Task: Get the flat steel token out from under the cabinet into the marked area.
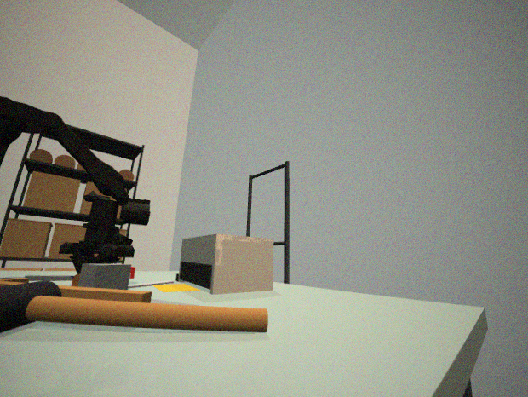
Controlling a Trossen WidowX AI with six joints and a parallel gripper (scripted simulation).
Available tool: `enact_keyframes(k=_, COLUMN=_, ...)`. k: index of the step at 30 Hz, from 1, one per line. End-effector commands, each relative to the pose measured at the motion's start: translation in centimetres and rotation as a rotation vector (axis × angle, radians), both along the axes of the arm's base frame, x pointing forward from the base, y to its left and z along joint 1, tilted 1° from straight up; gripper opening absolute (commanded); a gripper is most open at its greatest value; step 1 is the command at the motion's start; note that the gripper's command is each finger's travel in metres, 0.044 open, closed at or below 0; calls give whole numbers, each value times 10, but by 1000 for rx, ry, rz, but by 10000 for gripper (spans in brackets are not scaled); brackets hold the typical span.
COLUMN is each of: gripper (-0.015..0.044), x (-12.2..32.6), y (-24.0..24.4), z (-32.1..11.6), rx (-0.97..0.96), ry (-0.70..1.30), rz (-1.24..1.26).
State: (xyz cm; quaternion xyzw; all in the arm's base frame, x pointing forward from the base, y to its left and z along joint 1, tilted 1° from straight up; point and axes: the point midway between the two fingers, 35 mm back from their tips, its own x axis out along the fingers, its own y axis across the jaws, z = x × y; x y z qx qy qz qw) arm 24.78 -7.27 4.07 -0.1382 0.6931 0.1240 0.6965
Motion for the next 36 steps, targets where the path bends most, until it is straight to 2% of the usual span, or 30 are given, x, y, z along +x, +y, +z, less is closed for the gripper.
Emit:
enact_keyframes(k=1, gripper=0, x=1, y=-5, z=1, rx=-4, ry=-4, rz=0)
enact_keyframes(k=36, gripper=0, x=-16, y=-37, z=2, rx=-7, ry=-3, rz=0)
